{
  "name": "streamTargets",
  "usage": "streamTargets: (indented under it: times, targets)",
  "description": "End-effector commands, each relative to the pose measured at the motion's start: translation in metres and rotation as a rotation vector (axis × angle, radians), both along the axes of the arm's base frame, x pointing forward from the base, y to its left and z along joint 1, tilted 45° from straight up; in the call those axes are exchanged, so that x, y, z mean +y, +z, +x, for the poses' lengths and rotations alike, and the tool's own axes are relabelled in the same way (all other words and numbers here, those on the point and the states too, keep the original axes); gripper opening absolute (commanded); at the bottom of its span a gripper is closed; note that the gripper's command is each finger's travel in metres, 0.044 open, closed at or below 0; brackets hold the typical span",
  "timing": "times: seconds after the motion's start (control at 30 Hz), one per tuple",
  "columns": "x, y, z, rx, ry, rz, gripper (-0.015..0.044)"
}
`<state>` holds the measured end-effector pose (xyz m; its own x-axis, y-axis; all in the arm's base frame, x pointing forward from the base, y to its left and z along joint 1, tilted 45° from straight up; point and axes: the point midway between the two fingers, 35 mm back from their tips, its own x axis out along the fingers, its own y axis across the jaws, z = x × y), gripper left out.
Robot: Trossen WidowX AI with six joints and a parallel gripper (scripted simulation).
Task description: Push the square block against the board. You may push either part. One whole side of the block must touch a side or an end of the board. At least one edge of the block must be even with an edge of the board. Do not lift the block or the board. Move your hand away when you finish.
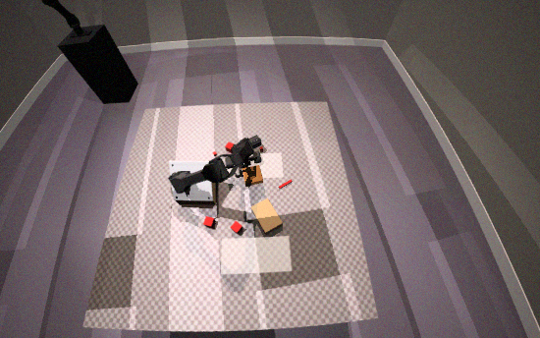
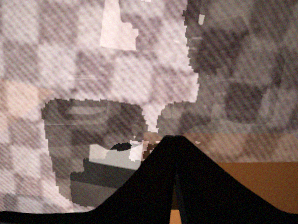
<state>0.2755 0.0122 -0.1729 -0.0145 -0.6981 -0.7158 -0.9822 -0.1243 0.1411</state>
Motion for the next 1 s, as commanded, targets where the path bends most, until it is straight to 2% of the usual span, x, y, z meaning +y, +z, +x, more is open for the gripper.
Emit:
streamTargets:
  times: [0.0, 0.97]
  targets:
    - [-0.003, 0.002, 0.001, 0.000, 0.002, -0.004, 0.0000]
    - [-0.016, 0.015, 0.006, 0.000, 0.003, -0.003, 0.0000]
